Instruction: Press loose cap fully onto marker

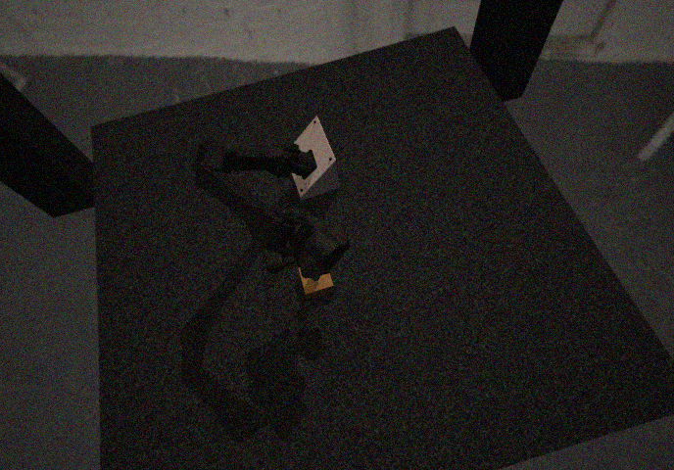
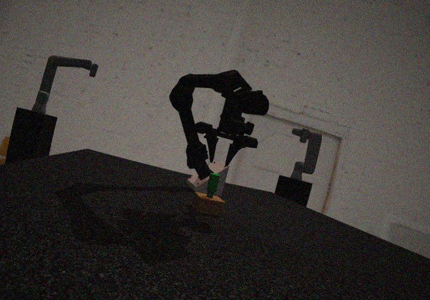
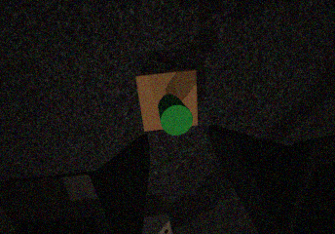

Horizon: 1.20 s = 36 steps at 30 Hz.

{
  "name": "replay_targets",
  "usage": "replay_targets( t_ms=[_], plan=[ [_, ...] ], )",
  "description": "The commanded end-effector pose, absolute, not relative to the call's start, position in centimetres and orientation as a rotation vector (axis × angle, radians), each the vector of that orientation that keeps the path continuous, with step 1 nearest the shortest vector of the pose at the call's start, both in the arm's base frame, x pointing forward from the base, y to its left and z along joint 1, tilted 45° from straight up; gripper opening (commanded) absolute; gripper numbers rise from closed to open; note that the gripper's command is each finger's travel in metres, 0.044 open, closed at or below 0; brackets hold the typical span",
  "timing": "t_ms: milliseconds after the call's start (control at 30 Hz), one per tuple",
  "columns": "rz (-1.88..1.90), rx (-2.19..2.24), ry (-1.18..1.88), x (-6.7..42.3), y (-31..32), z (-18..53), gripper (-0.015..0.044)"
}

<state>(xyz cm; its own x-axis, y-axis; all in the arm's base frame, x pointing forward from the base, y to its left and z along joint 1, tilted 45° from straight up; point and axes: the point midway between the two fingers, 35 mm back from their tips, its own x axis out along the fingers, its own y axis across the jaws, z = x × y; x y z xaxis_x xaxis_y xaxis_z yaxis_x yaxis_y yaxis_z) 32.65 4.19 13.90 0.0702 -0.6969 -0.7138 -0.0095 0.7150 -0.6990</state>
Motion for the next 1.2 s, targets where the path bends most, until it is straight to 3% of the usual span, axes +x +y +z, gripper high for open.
replay_targets(
  t_ms=[0, 167, 1167],
  plan=[
    [-0.581, -0.612, 1.422, 32.6, 4.0, 14.1, 0.0125],
    [-0.581, -0.612, 1.422, 32.6, 4.0, 14.1, 0.0000],
    [-0.582, -0.613, 1.421, 32.8, 1.8, 11.9, 0.0000]
  ],
)
